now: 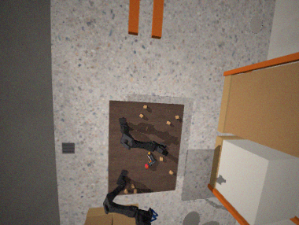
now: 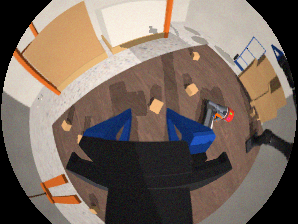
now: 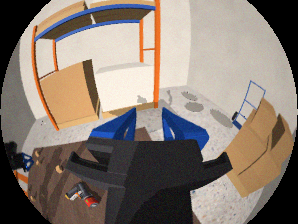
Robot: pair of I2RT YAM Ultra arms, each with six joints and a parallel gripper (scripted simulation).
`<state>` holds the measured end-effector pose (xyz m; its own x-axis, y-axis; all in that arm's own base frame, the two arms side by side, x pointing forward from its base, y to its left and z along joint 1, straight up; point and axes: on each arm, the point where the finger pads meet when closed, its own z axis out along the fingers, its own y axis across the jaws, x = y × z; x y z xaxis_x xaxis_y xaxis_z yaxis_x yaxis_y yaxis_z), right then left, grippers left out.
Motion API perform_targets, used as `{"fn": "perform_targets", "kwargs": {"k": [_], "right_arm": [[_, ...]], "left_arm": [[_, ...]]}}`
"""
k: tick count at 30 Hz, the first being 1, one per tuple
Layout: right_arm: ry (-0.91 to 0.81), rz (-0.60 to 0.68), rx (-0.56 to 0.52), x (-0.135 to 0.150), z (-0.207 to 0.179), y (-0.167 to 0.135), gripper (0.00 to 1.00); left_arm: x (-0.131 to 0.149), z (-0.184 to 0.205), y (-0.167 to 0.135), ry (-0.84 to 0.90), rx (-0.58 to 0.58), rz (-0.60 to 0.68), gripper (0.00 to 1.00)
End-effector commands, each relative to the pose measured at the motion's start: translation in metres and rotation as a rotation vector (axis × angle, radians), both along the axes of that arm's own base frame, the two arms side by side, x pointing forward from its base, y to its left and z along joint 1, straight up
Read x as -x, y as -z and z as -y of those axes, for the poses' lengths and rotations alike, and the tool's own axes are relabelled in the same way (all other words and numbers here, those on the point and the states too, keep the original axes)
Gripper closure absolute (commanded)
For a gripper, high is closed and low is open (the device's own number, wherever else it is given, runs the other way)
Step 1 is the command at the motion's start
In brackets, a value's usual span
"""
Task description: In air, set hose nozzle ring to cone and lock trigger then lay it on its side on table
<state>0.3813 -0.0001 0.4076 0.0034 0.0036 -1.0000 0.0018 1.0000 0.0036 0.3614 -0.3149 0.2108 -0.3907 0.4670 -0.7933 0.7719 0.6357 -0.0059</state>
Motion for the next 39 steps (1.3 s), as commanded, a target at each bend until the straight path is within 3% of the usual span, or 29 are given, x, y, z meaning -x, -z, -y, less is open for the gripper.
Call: {"fn": "perform_targets", "kwargs": {"k": [1,12,15,16,21,29,32,33,39], "right_arm": [[-0.010,0.055,0.004,0.003,-0.003,-0.026,0.63],[-0.004,0.051,0.005,0.001,-0.001,-0.025,0.63],[-0.004,0.051,0.005,0.001,-0.001,-0.025,0.63],[-0.003,0.050,0.005,0.001,-0.001,-0.024,0.63],[-0.001,0.047,0.005,0.000,-0.001,-0.024,0.63],[0.000,0.061,0.005,0.004,-0.001,-0.029,0.63],[0.002,0.061,0.004,0.004,0.000,-0.026,0.63],[0.001,0.077,0.005,0.006,-0.001,-0.033,0.63],[-0.001,0.087,0.005,0.009,-0.002,-0.037,0.63]], "left_arm": [[-0.013,-0.018,-0.026,-0.066,0.049,0.058,0.49],[-0.040,-0.082,-0.068,-0.245,0.122,0.170,0.49],[-0.041,-0.082,-0.077,-0.243,0.135,0.185,0.49],[-0.041,-0.092,-0.069,-0.267,0.125,0.176,0.49],[-0.050,-0.125,-0.098,-0.358,0.167,0.251,0.49],[-0.054,-0.176,-0.125,-0.487,0.209,0.338,0.49],[-0.054,-0.177,-0.134,-0.485,0.220,0.354,0.49],[-0.053,-0.186,-0.125,-0.510,0.210,0.346,0.49],[-0.049,-0.226,-0.157,-0.615,0.252,0.442,0.49]]}}
